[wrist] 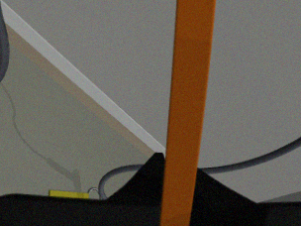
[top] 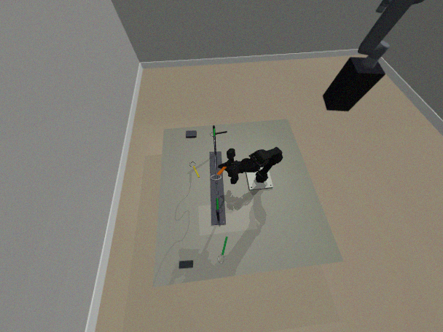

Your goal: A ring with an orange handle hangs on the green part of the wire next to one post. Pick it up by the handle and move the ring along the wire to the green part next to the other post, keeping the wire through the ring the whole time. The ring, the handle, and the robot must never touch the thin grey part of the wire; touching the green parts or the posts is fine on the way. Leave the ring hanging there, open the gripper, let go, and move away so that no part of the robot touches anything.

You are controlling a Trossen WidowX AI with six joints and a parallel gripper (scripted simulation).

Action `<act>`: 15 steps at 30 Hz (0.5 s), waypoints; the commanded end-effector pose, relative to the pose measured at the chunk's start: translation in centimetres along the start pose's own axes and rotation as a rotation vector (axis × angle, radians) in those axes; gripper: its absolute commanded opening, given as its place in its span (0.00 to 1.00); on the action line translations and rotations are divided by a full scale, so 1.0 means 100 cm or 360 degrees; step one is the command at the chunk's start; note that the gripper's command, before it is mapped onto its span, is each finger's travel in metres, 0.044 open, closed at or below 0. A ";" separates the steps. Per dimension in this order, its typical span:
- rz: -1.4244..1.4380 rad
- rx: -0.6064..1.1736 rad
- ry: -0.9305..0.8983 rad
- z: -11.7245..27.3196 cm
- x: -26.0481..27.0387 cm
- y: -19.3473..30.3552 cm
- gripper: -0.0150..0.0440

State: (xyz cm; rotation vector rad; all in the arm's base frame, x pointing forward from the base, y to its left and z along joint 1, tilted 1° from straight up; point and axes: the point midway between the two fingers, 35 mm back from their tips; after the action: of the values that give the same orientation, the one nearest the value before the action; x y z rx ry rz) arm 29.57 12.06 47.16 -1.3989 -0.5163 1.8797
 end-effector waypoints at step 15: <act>0.0321 0.0023 0.0155 0.001 -0.009 -0.002 0.00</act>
State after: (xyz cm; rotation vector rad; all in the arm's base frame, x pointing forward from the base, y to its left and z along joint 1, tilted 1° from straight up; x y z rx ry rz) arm 29.64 11.66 47.75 -1.5448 -0.3579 1.9469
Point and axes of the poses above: the point midway between the two fingers, 35 mm back from their tips, its own z axis back along the fingers, its own x axis across the jaws, y = z × x, and after that the axes turned 7 degrees about -z, right-handed
